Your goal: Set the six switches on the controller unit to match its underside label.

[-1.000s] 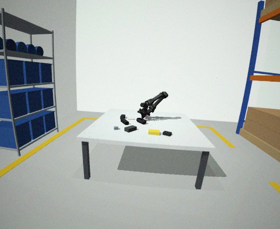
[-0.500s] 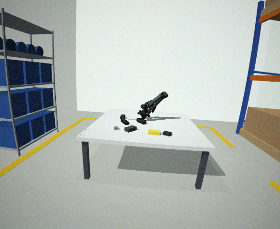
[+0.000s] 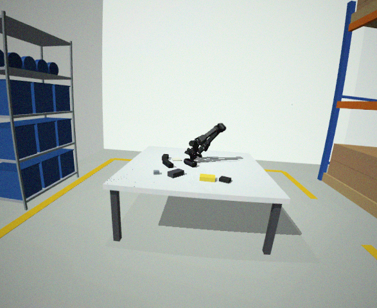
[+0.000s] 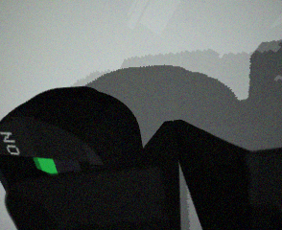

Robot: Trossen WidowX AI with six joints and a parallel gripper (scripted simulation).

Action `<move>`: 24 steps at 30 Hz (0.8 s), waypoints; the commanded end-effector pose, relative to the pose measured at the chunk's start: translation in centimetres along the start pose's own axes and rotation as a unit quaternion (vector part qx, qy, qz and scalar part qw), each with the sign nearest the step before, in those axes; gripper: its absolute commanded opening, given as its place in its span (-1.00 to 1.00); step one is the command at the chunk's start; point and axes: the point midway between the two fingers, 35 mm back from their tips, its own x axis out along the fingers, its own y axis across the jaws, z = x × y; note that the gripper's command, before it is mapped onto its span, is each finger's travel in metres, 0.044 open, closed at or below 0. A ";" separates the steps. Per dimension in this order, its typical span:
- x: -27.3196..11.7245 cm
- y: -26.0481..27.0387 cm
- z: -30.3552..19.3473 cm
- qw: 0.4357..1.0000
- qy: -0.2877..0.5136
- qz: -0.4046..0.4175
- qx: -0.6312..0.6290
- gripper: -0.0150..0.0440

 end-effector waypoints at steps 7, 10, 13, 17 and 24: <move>0.1 0.5 -0.1 1.000 0.002 0.000 0.001 -0.49; 0.2 0.6 -0.1 1.000 0.002 0.000 0.001 -0.49; 0.2 0.7 -0.1 1.000 0.002 0.000 0.001 -0.49; 0.3 0.8 -0.1 1.000 0.002 0.000 0.001 -0.49; 0.4 1.3 0.0 1.000 0.002 0.001 0.001 -0.49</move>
